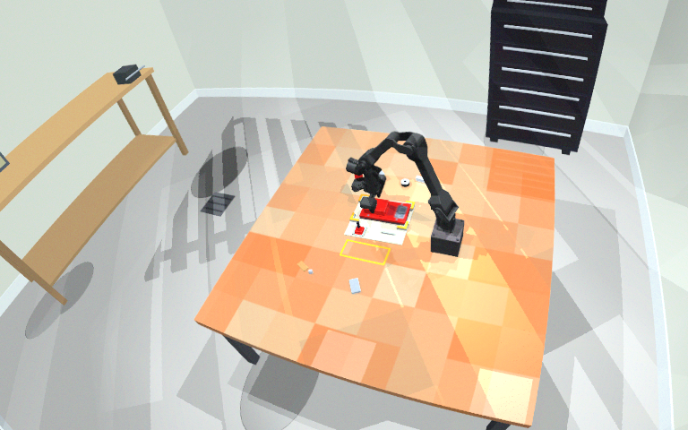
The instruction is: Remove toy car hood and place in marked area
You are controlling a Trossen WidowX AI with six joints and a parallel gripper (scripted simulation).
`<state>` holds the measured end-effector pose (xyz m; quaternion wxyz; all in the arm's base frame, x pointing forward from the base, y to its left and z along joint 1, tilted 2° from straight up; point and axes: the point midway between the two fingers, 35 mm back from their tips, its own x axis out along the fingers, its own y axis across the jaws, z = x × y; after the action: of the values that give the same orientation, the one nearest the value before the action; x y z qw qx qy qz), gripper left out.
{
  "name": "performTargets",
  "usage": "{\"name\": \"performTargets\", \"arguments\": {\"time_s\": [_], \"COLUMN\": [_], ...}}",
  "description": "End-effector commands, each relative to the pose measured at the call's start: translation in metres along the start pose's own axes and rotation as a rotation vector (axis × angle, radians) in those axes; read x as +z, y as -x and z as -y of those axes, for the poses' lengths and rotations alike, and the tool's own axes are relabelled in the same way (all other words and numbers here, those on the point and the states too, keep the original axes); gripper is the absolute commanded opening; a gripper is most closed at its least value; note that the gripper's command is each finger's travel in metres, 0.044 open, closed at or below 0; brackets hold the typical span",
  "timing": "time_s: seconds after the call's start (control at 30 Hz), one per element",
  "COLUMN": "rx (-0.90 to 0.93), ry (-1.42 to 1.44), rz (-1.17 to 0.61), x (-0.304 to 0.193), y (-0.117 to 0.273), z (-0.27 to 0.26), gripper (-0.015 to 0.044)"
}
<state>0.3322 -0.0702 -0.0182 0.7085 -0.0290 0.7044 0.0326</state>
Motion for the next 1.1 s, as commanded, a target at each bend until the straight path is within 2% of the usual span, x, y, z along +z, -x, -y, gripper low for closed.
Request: {"name": "performTargets", "arguments": {"time_s": [0.0,0.57,0.7,1.0,1.07], "rx": [0.003,0.003,0.0,0.0,0.0], "ry": [-0.004,-0.004,0.0,0.0,0.0], "rz": [-0.002,-0.002,0.0,0.0,0.0], "x": [-0.0006,-0.0008,-0.0001,-0.0001,-0.0001], "y": [-0.0031,-0.0114,-0.0088,-0.0088,-0.0085], "z": [-0.0007,-0.0008,0.0,0.0,0.0], "gripper": [0.044,0.044,0.0335,0.0275,0.0222]}}
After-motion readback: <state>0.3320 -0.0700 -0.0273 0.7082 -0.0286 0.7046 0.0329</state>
